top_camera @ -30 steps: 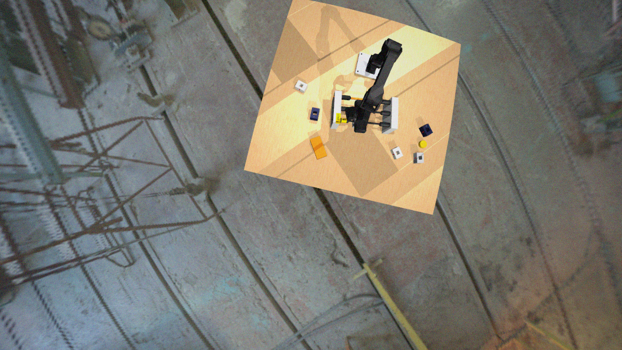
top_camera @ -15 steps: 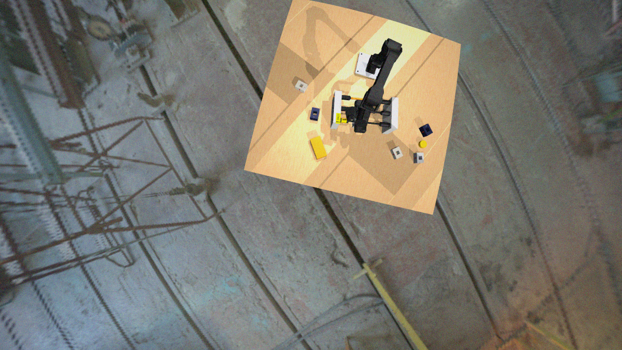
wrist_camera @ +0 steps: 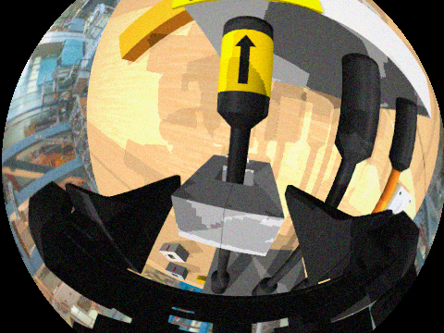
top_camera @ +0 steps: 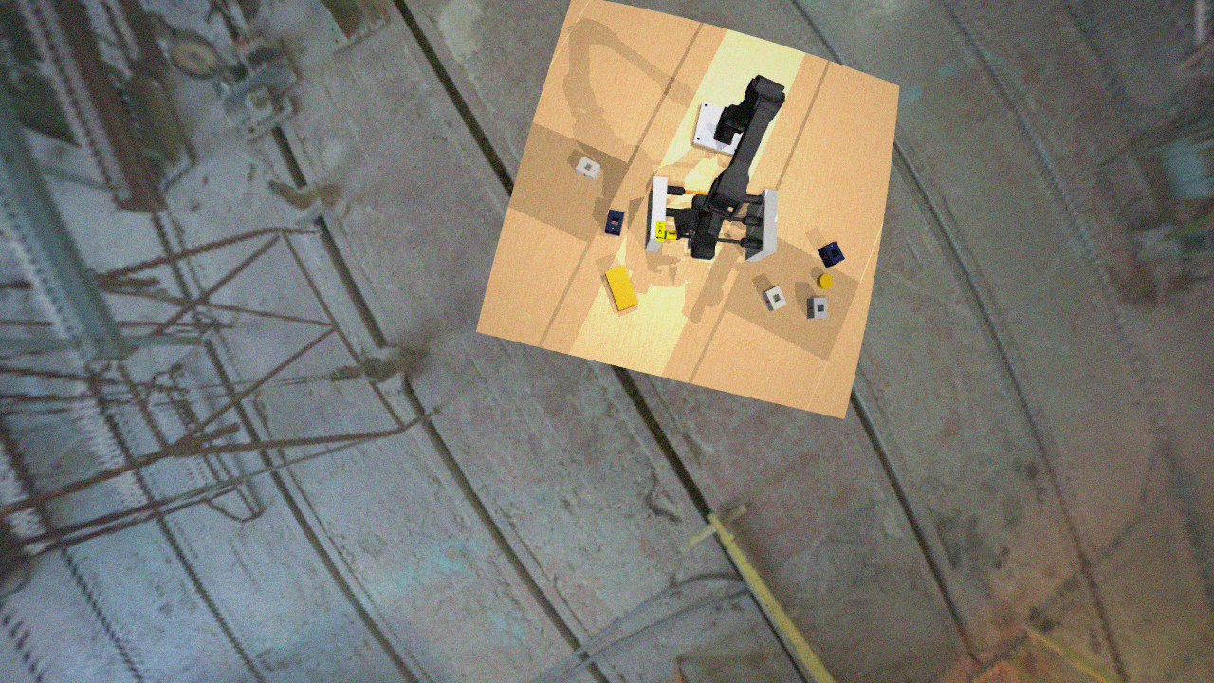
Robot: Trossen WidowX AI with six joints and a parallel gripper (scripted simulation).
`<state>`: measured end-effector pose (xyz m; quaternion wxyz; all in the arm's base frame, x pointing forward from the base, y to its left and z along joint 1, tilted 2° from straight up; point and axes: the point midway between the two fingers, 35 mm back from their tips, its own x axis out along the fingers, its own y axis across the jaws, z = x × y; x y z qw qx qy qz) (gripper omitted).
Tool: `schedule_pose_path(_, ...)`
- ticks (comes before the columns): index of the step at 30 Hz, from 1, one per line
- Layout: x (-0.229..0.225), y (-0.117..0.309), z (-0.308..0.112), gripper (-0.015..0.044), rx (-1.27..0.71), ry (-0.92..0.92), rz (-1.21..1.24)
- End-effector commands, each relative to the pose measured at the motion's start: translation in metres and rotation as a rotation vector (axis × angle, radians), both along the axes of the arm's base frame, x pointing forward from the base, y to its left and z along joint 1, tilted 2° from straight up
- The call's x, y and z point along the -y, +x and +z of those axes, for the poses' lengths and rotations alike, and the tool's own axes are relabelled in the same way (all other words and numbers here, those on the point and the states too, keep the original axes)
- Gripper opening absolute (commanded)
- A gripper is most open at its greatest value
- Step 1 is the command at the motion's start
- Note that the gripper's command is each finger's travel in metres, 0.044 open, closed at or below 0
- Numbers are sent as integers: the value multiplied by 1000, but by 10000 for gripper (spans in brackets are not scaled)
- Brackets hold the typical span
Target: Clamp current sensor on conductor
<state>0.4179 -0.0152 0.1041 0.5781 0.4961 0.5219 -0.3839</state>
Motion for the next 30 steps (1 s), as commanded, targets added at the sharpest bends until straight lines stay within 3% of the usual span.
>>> schedule_pose_path(1, 1, -2, 11, 440, 12, 3, -1)
schedule_pose_path(7, 10, -26, 94, 440, 110, 21, -4)
schedule_pose_path(30, 10, -28, 96, 440, 113, 22, -5)
